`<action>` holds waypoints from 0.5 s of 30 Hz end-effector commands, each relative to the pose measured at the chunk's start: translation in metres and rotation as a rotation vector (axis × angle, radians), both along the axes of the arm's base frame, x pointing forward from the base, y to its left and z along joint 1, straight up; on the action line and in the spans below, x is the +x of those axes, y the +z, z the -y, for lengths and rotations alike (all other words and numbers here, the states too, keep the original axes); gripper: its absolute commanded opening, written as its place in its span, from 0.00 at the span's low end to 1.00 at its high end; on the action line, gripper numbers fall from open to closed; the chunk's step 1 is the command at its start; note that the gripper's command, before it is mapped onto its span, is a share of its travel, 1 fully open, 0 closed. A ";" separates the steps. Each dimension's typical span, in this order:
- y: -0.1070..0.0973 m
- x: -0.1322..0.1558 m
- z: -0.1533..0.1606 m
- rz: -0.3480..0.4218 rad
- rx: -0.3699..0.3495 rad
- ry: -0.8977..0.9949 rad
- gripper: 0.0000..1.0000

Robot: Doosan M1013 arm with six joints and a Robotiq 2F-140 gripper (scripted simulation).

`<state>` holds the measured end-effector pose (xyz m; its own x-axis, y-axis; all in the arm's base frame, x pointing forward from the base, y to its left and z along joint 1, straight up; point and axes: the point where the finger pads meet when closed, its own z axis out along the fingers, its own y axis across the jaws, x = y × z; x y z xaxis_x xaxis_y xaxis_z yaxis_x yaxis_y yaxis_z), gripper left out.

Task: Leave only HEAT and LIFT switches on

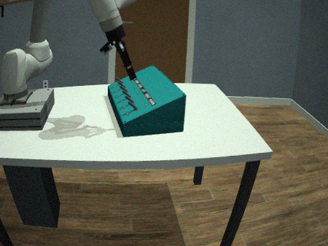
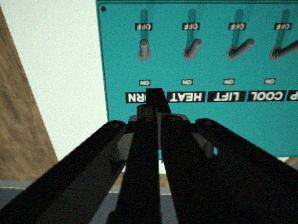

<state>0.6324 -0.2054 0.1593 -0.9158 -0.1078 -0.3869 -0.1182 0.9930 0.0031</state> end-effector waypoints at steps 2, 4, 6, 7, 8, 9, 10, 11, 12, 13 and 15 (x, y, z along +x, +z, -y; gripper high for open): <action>0.006 -0.002 0.000 0.001 0.000 0.000 0.10; 0.007 -0.002 0.000 0.001 0.000 0.000 0.10; 0.008 -0.003 0.000 0.001 0.000 0.000 0.10; 0.008 -0.003 0.000 0.001 0.000 0.000 0.10; 0.008 -0.003 0.001 0.001 0.000 0.000 0.10; 0.008 -0.004 0.000 0.001 0.000 0.000 0.10; 0.006 -0.010 -0.004 0.001 0.000 0.000 0.10; 0.002 -0.021 -0.011 0.001 0.000 0.000 0.10; -0.005 -0.038 -0.021 0.001 0.000 0.000 0.10; -0.008 -0.047 -0.026 0.001 0.000 0.000 0.10; -0.016 -0.066 -0.037 0.001 0.000 0.000 0.10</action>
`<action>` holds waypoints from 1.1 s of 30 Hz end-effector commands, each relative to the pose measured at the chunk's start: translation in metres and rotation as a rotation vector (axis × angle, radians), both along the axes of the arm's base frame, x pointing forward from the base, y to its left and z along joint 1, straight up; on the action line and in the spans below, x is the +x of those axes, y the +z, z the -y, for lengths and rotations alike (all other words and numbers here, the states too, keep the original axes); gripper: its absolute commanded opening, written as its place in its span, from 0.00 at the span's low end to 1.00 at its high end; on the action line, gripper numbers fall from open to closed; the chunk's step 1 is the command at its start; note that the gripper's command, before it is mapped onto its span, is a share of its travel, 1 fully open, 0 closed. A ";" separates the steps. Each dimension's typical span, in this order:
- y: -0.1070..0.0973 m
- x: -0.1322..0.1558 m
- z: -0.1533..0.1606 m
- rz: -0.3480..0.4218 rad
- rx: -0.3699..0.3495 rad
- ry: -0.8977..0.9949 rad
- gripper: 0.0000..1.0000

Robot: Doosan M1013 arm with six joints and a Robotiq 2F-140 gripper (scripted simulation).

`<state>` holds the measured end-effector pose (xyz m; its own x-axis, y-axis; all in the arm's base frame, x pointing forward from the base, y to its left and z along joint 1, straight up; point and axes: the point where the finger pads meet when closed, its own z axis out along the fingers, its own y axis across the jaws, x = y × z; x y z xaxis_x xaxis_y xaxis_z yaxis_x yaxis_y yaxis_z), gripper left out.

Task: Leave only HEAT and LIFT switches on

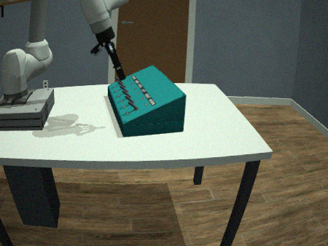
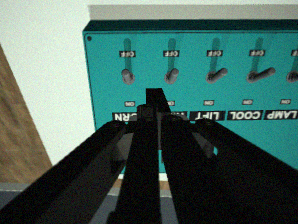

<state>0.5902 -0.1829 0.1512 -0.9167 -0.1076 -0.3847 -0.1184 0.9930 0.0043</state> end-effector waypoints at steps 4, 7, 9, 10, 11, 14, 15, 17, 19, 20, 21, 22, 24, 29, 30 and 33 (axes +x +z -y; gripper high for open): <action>-0.018 -0.051 -0.029 0.003 -0.001 0.000 0.10; -0.019 -0.052 -0.029 0.003 -0.001 0.000 0.10; -0.019 -0.052 -0.029 0.003 -0.001 0.000 0.10; -0.019 -0.052 -0.029 0.003 -0.001 0.000 0.10; -0.019 -0.052 -0.029 0.003 -0.001 0.000 0.10; -0.019 -0.052 -0.029 0.003 -0.001 0.000 0.10; -0.019 -0.052 -0.029 0.003 -0.001 0.000 0.10; -0.019 -0.052 -0.029 0.003 -0.001 0.000 0.10; -0.019 -0.052 -0.029 0.003 -0.001 0.000 0.10; -0.019 -0.052 -0.029 0.003 -0.001 0.000 0.10; -0.019 -0.052 -0.029 0.003 -0.001 0.000 0.10; -0.019 -0.052 -0.029 0.003 -0.001 0.000 0.10; -0.019 -0.052 -0.029 0.003 -0.001 0.000 0.10; -0.019 -0.052 -0.029 0.003 -0.001 0.000 0.10; -0.019 -0.052 -0.029 0.003 -0.001 0.000 0.10; -0.019 -0.052 -0.029 0.003 -0.001 0.000 0.10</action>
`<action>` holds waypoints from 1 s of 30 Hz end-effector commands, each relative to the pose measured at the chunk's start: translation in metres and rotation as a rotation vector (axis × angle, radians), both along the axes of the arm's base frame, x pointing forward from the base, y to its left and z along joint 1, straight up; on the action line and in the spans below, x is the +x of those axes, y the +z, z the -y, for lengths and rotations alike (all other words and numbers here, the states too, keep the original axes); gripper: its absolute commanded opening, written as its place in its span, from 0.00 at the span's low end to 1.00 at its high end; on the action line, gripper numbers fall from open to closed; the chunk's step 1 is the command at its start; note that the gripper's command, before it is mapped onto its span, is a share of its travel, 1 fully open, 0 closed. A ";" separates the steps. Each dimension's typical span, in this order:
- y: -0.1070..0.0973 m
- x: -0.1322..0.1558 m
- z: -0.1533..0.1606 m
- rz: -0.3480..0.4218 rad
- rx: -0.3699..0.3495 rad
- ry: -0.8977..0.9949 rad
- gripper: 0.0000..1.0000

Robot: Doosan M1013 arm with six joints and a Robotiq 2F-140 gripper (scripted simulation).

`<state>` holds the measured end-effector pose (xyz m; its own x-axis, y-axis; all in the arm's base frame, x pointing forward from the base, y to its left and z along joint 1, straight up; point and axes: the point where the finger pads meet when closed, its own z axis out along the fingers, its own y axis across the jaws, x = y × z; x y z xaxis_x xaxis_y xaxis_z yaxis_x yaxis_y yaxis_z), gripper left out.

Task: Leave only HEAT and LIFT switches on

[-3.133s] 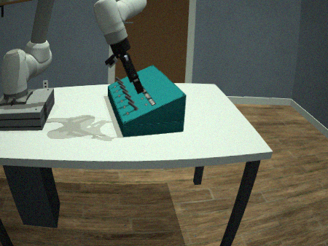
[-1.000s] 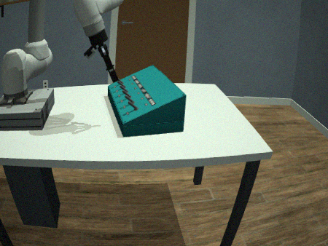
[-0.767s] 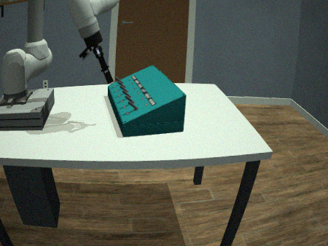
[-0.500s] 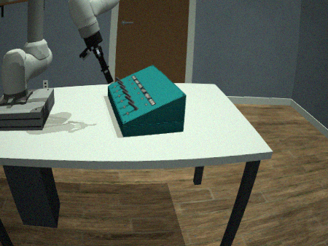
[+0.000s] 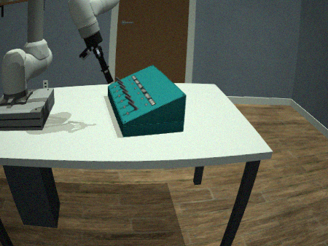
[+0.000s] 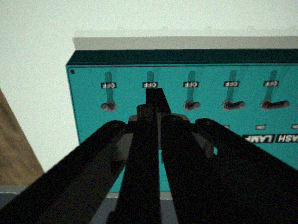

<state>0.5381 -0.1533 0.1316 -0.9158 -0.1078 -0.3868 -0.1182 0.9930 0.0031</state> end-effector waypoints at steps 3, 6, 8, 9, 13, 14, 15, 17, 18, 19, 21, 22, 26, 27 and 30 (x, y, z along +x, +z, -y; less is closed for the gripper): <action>0.001 0.000 0.000 0.001 0.000 0.000 0.10; 0.001 0.000 0.000 0.001 0.000 0.000 0.10; 0.001 0.000 0.000 0.001 0.000 0.000 0.10; 0.001 0.000 0.000 0.001 0.000 0.000 0.10; 0.000 0.001 0.000 0.001 0.000 0.000 0.10; 0.000 0.001 0.000 0.001 0.000 0.000 0.10; -0.001 0.001 0.000 0.001 0.000 0.000 0.10; -0.002 0.002 0.000 0.001 0.000 0.000 0.10; -0.003 0.002 0.000 0.001 0.000 0.000 0.10; -0.004 0.002 0.000 0.001 0.000 0.000 0.10; -0.007 0.003 0.000 0.001 0.000 0.000 0.10; -0.007 0.003 0.000 0.001 0.000 0.000 0.10; -0.012 0.006 -0.001 0.001 0.000 0.000 0.10; -0.014 0.006 -0.001 0.001 0.000 0.000 0.10; -0.021 0.009 -0.001 0.001 0.000 0.000 0.10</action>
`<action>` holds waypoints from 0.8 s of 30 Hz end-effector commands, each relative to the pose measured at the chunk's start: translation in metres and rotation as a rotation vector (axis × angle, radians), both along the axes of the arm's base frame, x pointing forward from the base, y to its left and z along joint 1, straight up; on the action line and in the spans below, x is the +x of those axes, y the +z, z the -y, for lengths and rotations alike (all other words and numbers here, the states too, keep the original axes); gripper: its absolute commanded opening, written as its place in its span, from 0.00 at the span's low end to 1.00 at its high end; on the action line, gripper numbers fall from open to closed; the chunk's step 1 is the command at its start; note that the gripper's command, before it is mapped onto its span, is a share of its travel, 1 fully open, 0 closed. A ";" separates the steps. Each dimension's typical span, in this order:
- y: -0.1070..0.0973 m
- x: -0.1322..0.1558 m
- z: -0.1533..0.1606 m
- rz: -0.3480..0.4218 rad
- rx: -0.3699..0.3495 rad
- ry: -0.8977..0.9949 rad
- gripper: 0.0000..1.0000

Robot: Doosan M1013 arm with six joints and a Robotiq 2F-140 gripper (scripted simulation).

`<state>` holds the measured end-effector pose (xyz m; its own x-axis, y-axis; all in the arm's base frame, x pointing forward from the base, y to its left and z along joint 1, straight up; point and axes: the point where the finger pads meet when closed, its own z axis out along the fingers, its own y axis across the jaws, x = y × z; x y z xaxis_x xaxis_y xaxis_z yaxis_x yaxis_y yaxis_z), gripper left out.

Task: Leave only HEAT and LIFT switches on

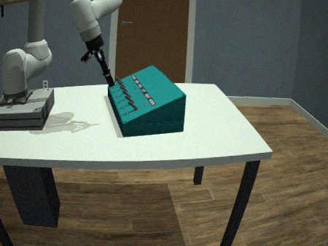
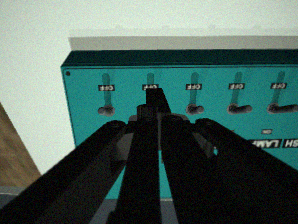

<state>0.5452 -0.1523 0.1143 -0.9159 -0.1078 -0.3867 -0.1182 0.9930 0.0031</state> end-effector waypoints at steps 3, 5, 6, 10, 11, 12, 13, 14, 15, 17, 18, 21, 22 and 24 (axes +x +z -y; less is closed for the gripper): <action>-0.011 0.005 0.000 0.001 0.000 0.000 0.10; -0.017 0.008 -0.001 0.001 0.000 0.000 0.10; -0.019 0.009 -0.001 0.001 0.000 0.000 0.10; -0.025 0.011 -0.001 0.001 0.000 0.000 0.10; -0.028 0.012 -0.001 0.001 0.000 0.000 0.10; -0.031 0.014 -0.002 0.001 0.000 0.000 0.10; -0.034 0.015 -0.002 0.001 0.000 0.000 0.10; -0.037 0.016 -0.002 0.001 0.000 0.000 0.10; -0.040 0.017 -0.002 0.001 0.000 0.000 0.10; -0.046 0.020 -0.002 0.001 0.000 0.000 0.10; -0.048 0.021 -0.002 0.001 0.000 0.000 0.10; -0.056 0.024 -0.003 0.001 0.000 0.000 0.10; -0.058 0.025 -0.003 0.001 0.000 0.000 0.10; -0.062 0.027 -0.003 0.001 0.000 0.000 0.10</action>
